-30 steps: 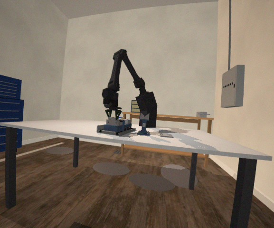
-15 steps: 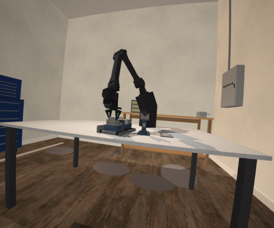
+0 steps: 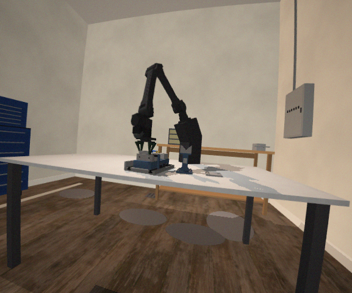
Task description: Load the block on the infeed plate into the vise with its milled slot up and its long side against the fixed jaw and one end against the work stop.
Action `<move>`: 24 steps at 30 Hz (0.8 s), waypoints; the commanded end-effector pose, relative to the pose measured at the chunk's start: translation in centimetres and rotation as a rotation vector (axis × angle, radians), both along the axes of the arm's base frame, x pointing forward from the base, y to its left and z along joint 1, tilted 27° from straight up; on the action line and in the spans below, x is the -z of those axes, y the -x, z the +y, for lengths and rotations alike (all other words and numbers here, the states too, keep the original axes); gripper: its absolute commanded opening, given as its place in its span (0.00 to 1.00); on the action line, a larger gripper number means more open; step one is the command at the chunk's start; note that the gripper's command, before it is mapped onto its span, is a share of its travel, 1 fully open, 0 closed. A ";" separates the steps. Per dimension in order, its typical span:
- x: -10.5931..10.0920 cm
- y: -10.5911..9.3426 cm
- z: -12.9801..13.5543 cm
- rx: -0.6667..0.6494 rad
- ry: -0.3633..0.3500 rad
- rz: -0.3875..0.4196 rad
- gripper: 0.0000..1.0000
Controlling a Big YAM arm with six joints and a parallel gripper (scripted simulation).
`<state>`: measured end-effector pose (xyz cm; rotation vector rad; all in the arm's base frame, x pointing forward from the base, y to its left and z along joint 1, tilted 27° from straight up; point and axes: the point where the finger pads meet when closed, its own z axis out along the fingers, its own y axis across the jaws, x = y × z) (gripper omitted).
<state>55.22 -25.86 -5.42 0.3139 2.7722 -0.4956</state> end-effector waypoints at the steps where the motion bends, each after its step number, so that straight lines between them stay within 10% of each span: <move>1: -1.3 -1.3 0.4 -0.007 0.006 -0.030 0.00; 24: -1.3 -1.2 0.6 -0.007 0.006 -0.031 0.00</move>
